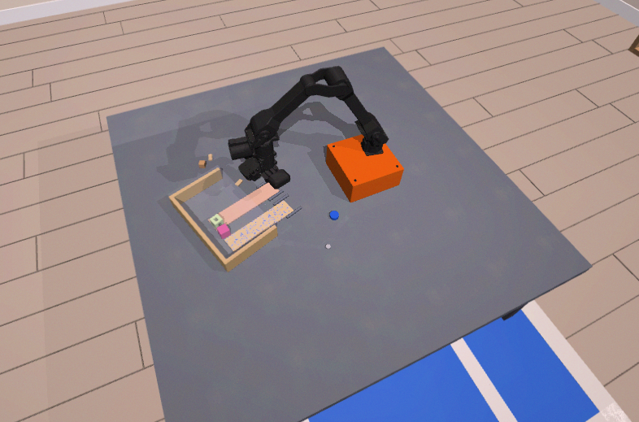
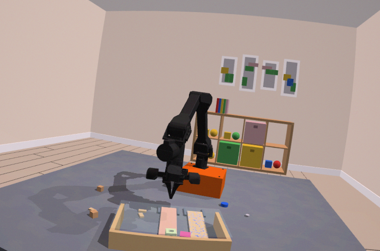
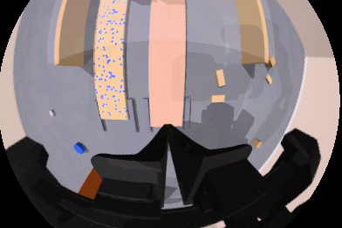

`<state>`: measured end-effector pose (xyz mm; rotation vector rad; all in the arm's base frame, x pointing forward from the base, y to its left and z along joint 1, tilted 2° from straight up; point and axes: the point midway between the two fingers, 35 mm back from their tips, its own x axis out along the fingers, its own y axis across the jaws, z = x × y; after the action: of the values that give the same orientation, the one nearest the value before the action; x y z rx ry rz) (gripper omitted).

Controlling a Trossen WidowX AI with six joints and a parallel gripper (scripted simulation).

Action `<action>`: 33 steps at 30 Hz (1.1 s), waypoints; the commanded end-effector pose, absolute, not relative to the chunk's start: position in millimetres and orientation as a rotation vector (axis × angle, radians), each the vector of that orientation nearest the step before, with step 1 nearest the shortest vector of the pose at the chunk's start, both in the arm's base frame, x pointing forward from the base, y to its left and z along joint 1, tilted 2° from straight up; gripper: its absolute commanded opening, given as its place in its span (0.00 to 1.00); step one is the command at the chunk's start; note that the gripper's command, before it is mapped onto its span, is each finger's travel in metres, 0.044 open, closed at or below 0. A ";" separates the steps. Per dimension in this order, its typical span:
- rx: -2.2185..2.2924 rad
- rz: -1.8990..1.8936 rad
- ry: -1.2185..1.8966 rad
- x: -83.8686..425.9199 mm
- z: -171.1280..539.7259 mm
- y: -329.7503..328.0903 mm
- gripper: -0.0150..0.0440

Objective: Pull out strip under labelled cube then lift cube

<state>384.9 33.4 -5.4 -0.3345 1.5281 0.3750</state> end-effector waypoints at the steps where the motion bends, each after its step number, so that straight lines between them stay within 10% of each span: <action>1: -0.339 0.375 1.533 384.4 -13.5 32.6 0.25; 33: -0.339 0.375 1.533 385.2 -53.5 32.8 0.25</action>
<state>385.1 33.3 -52.8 -0.3342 1.5334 0.3758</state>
